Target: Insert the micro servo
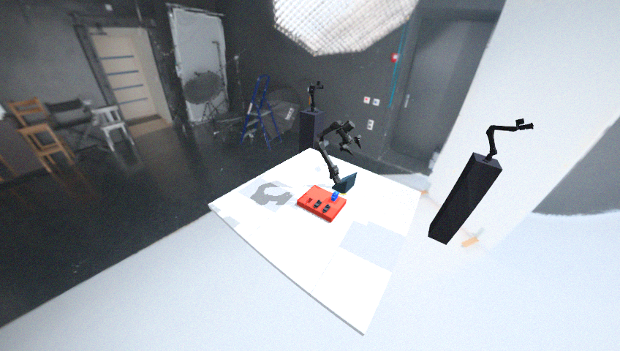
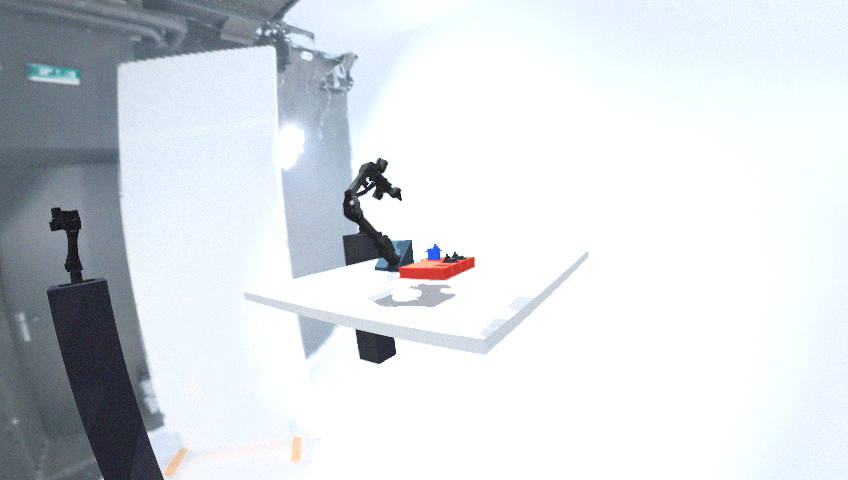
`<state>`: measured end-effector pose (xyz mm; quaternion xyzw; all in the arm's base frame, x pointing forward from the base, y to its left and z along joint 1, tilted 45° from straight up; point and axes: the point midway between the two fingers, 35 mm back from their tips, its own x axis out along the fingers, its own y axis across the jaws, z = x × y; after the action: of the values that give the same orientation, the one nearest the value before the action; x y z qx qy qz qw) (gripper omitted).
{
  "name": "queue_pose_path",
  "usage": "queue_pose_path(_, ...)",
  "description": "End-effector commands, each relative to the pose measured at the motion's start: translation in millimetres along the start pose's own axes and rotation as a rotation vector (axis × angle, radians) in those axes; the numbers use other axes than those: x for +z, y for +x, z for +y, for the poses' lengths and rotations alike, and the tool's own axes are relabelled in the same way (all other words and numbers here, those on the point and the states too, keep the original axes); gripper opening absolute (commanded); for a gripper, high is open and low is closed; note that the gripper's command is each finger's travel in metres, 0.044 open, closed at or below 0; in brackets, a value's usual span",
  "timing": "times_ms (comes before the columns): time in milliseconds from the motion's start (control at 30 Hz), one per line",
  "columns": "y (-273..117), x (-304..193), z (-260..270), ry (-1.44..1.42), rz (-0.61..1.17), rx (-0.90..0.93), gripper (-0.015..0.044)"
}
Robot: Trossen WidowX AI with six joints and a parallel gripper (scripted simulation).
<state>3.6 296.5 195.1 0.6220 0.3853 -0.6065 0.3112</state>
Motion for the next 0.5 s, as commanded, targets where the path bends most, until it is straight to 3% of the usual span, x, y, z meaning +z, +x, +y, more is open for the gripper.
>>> queue_pose_path(0,23,-11,27,0.131,-0.045,0.090,0.0440)
queue_pose_path(467,81,-19,118,0.499,-0.184,0.344,0.0440)
